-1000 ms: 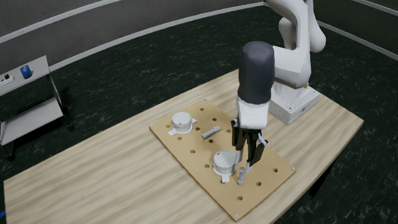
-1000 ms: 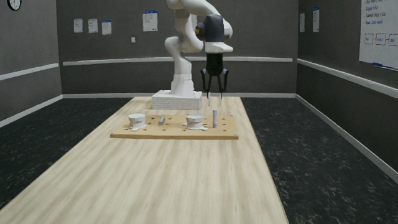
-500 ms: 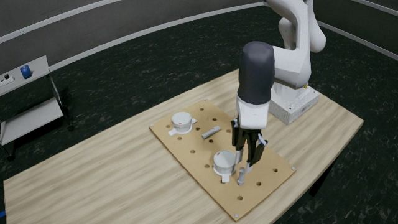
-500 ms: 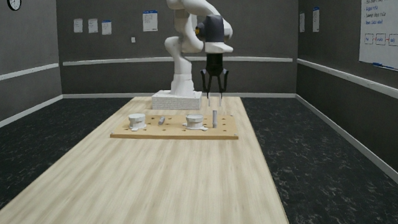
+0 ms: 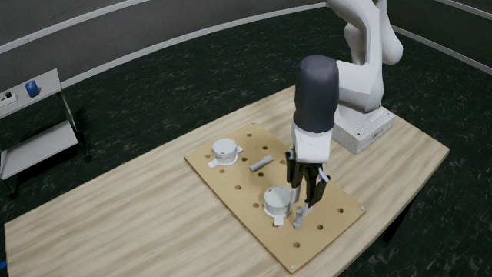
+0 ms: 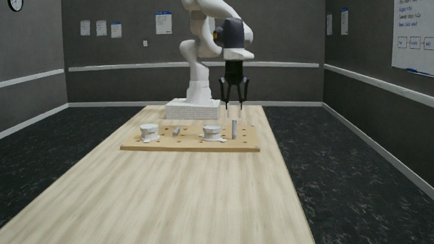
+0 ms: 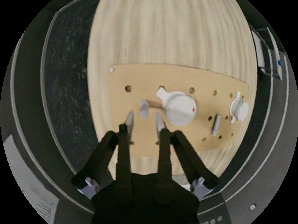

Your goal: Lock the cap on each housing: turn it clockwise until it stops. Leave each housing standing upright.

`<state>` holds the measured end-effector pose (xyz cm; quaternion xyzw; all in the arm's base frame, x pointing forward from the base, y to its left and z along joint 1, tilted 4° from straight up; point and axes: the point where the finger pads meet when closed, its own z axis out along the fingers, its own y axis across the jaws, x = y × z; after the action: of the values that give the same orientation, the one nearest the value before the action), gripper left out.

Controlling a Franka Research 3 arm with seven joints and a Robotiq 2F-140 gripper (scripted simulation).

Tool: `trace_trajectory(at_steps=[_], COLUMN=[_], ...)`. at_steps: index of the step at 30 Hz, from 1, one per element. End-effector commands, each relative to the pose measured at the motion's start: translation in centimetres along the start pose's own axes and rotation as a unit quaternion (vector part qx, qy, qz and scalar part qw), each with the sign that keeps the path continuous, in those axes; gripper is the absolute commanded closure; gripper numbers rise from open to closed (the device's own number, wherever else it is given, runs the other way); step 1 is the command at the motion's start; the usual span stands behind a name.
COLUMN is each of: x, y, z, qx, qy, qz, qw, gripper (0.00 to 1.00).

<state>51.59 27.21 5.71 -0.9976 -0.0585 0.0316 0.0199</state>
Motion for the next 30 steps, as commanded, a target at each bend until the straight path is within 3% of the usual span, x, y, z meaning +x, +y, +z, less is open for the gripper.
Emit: trace_trajectory(at_steps=[1,30], x=[0.0,0.1], y=[-0.1,-0.1], z=[0.3,4.0], qx=[0.0,0.0], qy=[0.002,0.002], qz=[0.002,0.002], qw=[1.0,1.0], gripper=[0.64,0.64])
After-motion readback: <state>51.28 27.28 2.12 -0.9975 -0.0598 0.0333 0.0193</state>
